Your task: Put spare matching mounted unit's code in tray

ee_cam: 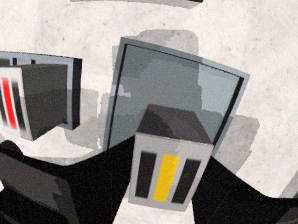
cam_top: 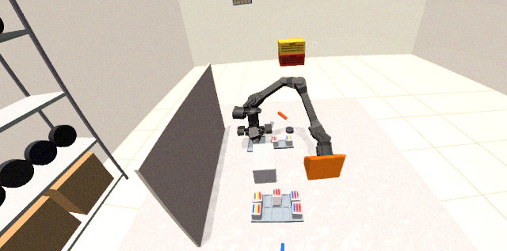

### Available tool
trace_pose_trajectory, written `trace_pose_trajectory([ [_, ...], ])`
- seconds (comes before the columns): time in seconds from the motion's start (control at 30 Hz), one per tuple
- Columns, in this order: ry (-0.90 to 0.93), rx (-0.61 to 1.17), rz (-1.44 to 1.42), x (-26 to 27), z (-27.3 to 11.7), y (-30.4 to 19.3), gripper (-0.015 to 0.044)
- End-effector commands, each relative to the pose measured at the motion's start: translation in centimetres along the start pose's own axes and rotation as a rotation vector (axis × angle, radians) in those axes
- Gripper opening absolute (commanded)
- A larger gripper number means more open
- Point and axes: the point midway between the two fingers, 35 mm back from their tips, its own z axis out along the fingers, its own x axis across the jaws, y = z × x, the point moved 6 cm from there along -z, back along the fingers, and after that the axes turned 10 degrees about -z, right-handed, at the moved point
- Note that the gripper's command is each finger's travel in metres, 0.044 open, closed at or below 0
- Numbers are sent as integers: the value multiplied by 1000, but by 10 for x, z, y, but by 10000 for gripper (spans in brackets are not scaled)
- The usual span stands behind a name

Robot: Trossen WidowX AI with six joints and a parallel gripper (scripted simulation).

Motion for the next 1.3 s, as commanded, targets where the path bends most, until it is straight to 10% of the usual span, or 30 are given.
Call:
trace_pose_trajectory([
  [0.0, 0, 0, 1, 0, 0, 0, 105],
  [0.43, 0, 0, 1, 0, 0, 0, 440],
  [0.73, 1, -4, -4, 0, -104, 1, 440],
  [1.27, -15, -7, -8, -1, -104, 2, 440],
])
